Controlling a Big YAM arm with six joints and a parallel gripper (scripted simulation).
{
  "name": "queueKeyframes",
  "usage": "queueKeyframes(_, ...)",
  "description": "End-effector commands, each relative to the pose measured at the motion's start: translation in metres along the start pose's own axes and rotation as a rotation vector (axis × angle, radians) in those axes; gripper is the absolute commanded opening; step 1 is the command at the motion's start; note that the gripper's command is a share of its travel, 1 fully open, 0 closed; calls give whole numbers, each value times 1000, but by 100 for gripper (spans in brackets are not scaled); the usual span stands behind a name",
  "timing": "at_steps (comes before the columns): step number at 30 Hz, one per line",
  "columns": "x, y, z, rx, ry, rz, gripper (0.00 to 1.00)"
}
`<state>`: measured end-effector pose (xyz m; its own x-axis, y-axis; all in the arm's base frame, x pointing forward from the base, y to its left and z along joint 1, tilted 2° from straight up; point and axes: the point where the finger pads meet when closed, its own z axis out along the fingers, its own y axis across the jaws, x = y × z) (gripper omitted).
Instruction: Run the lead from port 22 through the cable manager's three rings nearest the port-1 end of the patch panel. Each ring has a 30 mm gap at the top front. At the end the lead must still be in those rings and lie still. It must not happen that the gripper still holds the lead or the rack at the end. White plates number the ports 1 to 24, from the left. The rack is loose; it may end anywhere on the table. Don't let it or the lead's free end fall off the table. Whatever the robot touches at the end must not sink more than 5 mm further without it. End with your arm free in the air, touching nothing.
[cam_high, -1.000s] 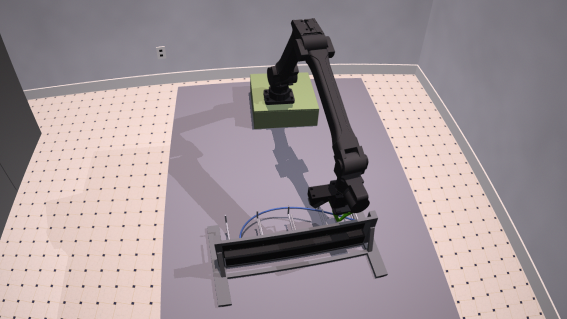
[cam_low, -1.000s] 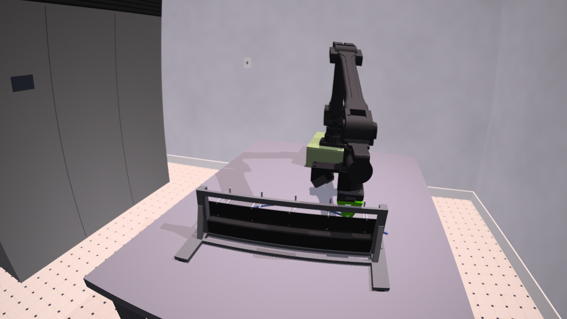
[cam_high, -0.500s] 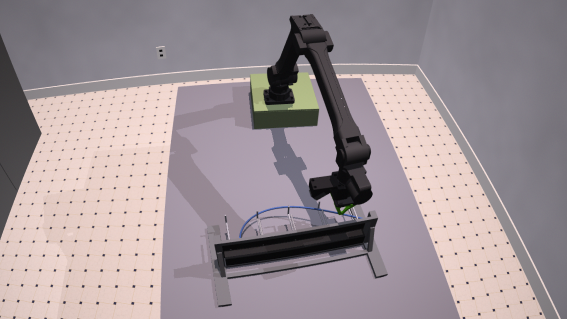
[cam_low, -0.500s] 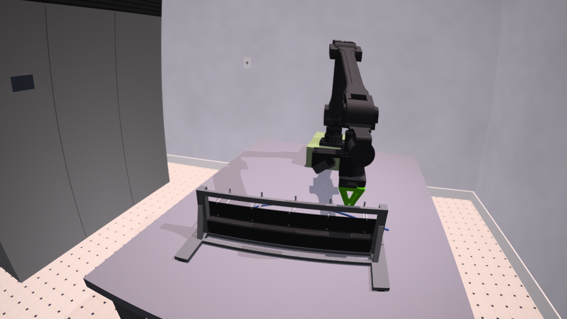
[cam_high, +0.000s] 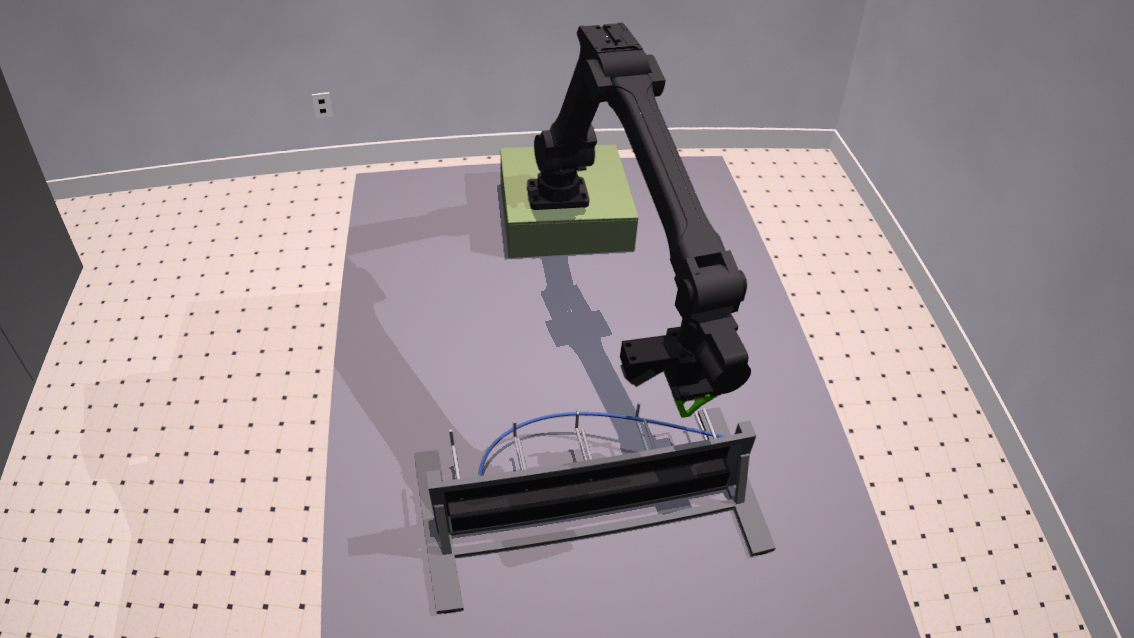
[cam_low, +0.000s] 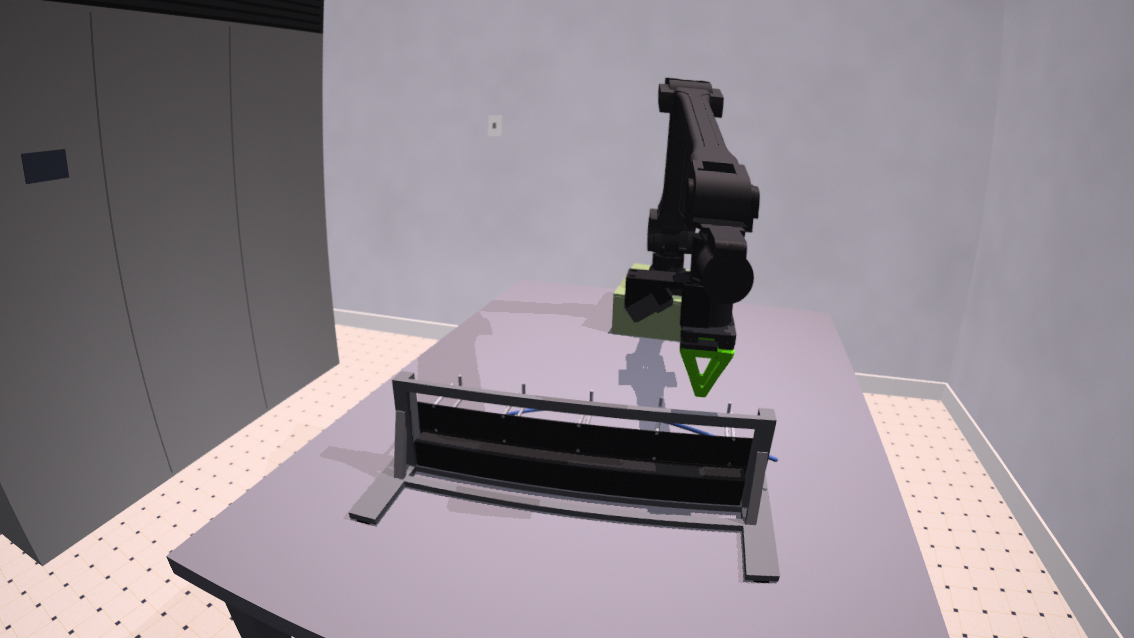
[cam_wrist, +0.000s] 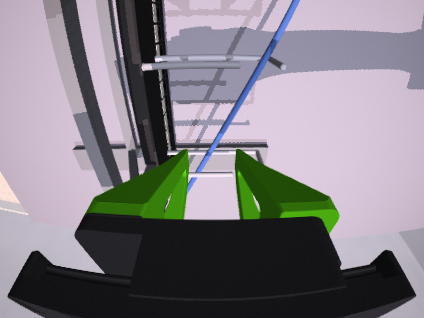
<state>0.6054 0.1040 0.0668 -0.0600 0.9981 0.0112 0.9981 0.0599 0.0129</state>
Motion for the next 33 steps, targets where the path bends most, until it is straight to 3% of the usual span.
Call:
queueKeyframes(1,-5,27,-59,-104,10,-2,33)
queueKeyframes(7,-5,26,-60,-102,10,-2,33)
queueKeyframes(8,-5,26,-60,-102,10,-2,0)
queueKeyframes(33,-5,26,-60,-102,10,-2,0)
